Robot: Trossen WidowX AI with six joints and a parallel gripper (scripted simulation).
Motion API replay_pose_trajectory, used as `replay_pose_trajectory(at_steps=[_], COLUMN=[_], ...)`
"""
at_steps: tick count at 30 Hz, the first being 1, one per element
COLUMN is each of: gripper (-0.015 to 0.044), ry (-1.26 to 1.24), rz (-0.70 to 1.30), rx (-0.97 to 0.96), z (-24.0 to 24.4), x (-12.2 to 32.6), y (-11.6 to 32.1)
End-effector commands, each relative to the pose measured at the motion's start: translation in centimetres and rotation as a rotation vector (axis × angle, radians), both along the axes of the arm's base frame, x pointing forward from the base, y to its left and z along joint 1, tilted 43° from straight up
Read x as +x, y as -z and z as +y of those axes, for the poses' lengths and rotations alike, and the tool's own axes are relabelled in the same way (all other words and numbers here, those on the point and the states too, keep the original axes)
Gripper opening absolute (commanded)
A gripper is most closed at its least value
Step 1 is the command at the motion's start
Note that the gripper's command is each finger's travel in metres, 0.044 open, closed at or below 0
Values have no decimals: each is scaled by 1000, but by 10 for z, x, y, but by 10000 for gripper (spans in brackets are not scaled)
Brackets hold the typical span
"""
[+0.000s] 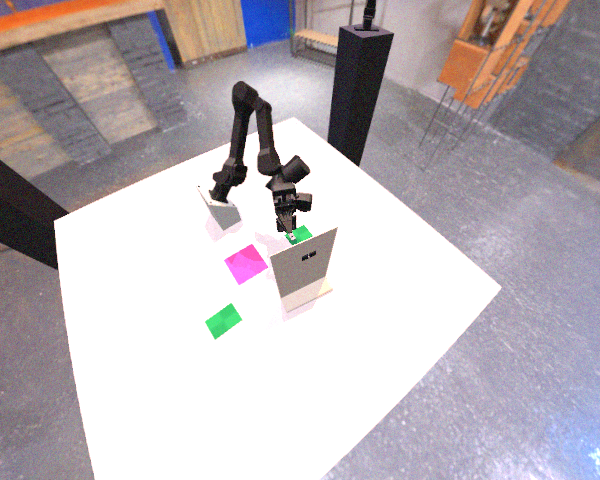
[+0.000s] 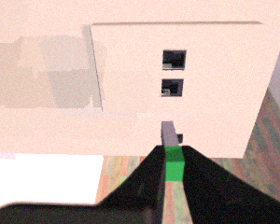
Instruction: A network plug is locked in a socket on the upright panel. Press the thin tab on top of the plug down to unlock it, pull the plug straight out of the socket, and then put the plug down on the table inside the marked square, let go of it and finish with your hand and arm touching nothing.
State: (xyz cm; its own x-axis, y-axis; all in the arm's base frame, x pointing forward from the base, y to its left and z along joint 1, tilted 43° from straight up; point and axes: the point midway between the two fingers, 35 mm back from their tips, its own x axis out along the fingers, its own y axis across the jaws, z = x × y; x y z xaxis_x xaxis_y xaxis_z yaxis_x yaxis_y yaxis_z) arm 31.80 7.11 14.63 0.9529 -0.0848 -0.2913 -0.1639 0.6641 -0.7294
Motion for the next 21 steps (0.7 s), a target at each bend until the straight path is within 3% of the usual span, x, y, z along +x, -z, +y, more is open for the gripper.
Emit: replay_pose_trajectory(at_steps=[1, 21], gripper=[0, 0], ry=[4, 3], rz=[-4, -1], rx=[5, 2], z=[-1, -30], x=[-2, -8], y=[-1, -35])
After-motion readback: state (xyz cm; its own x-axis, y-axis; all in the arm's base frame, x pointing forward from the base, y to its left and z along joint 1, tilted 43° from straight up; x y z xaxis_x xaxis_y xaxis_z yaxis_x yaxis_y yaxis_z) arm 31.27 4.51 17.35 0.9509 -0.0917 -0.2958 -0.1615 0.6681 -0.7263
